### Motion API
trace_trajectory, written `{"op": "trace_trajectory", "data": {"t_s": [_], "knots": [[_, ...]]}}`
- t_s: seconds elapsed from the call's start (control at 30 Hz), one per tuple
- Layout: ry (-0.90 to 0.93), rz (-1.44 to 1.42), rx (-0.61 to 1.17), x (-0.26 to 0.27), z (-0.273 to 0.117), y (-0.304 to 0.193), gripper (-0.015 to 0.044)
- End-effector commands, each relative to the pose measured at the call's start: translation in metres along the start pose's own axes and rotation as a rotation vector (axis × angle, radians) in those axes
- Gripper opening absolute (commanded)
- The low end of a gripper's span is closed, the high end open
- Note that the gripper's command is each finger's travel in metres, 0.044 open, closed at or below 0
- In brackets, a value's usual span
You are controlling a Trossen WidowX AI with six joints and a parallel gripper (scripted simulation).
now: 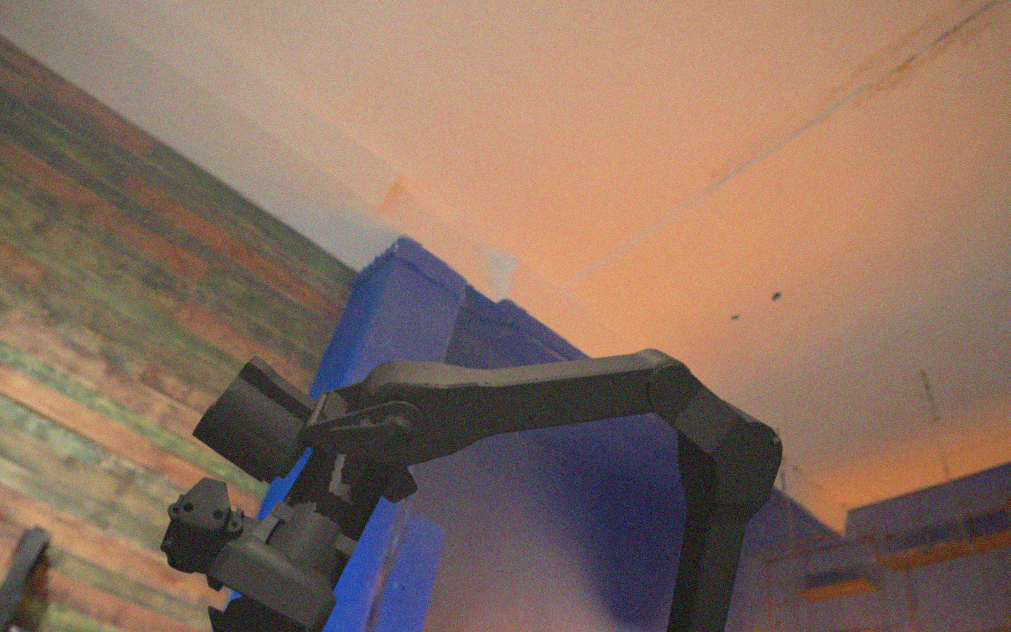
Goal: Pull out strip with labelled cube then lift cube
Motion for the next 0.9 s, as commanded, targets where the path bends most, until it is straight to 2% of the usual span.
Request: {"op": "trace_trajectory", "data": {"t_s": [0.0, 0.87], "knots": [[-0.066, 0.020, 0.155, 0.026, 0.022, -0.008, 0.0000], [-0.069, 0.021, 0.161, 0.021, 0.054, -0.017, 0.0000]]}}
Point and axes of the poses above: the point midway between the two fingers, 35 mm back from their tips, its own z axis out along the fingers, its own x axis across the jaws, y = z × x, the point moved 4 cm from there along -z, back along the fingers, and after that the axes turned 6 degrees about z, right-handed, at the moved point
